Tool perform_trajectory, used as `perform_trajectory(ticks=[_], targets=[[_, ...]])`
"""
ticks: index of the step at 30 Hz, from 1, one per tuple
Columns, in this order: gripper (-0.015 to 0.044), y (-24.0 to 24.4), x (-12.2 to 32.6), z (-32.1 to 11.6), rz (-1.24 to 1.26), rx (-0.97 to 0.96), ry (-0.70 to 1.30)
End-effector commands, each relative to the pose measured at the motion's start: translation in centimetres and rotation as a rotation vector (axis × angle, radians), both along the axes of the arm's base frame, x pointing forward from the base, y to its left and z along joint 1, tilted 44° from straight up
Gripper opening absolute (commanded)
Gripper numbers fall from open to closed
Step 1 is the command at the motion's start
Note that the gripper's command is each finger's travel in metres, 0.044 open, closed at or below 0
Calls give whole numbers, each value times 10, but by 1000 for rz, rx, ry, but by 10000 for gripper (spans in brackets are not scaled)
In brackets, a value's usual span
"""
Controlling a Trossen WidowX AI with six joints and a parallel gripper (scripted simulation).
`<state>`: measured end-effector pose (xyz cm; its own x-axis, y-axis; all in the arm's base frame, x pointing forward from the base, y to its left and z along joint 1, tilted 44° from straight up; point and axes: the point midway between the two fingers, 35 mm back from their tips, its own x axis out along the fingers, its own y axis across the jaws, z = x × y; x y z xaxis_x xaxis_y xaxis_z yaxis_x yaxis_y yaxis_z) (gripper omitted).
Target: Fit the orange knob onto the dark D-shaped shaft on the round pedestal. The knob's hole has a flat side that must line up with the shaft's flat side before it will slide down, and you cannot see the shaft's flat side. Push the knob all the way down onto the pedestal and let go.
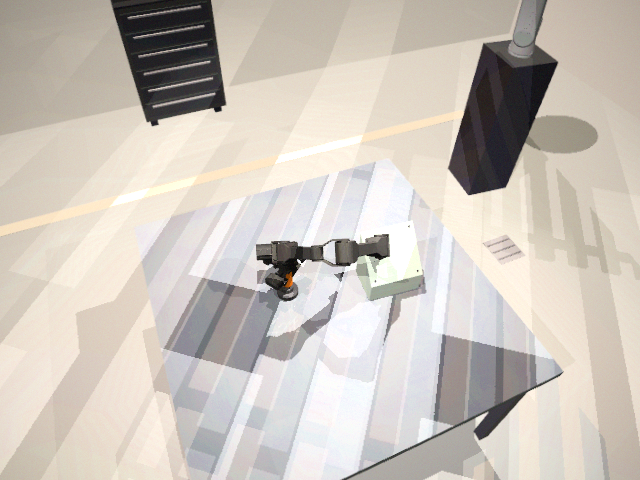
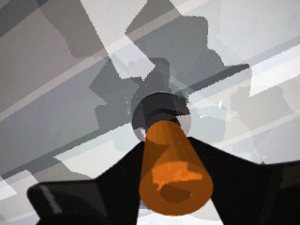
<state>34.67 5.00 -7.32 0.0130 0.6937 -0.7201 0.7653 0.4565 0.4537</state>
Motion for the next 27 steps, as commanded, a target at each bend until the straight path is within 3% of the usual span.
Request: perform_trajectory(ticks=[1,8,27], targets=[[0,-3,2,2,-8,-1,1],[0,-2,3,1,-150,2,138],[0,1,1,-1,-152,2,140]])
